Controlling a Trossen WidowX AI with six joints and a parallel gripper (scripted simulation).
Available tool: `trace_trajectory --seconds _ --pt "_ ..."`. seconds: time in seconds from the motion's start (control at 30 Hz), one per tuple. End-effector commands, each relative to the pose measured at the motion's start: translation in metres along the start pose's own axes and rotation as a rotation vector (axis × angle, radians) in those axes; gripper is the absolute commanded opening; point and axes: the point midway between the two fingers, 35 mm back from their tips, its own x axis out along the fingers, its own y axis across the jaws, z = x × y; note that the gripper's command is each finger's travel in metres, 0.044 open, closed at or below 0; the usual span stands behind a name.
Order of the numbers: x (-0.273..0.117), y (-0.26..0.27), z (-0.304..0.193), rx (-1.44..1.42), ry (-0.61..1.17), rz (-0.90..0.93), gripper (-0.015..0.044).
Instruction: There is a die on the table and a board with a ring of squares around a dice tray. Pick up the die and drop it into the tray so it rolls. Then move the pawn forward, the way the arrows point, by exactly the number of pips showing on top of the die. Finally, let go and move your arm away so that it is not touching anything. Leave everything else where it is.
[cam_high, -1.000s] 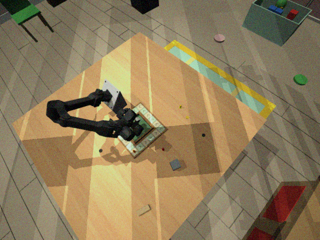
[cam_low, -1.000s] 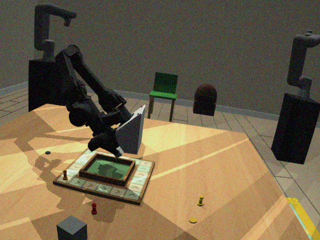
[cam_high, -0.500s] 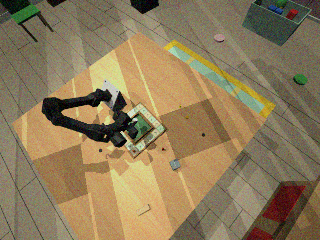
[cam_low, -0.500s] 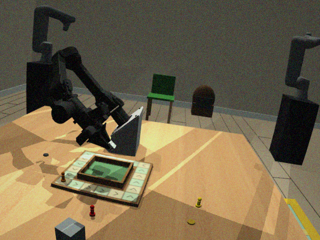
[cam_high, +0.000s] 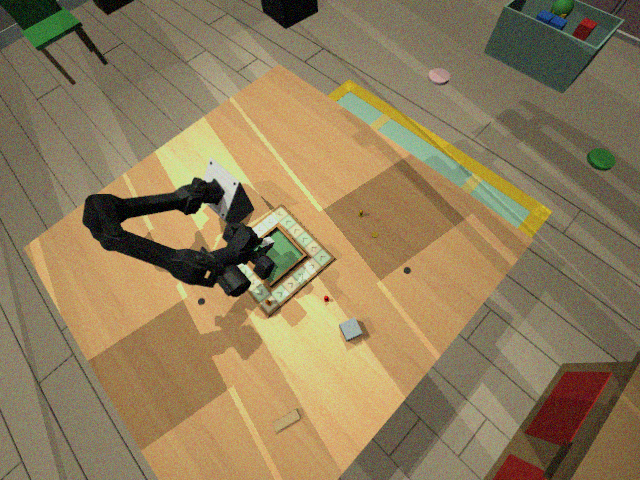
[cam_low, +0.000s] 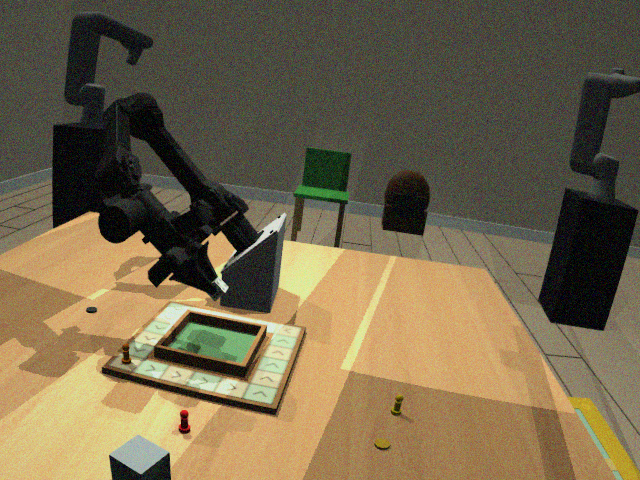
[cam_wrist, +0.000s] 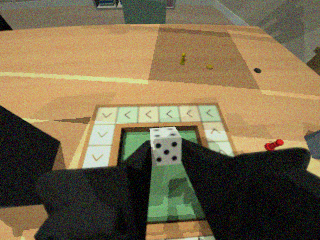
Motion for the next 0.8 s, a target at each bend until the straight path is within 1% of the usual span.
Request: trace_trajectory --seconds 0.0,0.47,0.77 --pt "-0.0023 -0.0018 0.0003 -0.004 -0.003 -0.007 0.0" --pt "-0.0008 -0.0005 0.0 0.0 0.0 -0.002 0.0" --pt "-0.0028 -0.0008 0.0024 0.0 0.0 -0.003 0.0236"
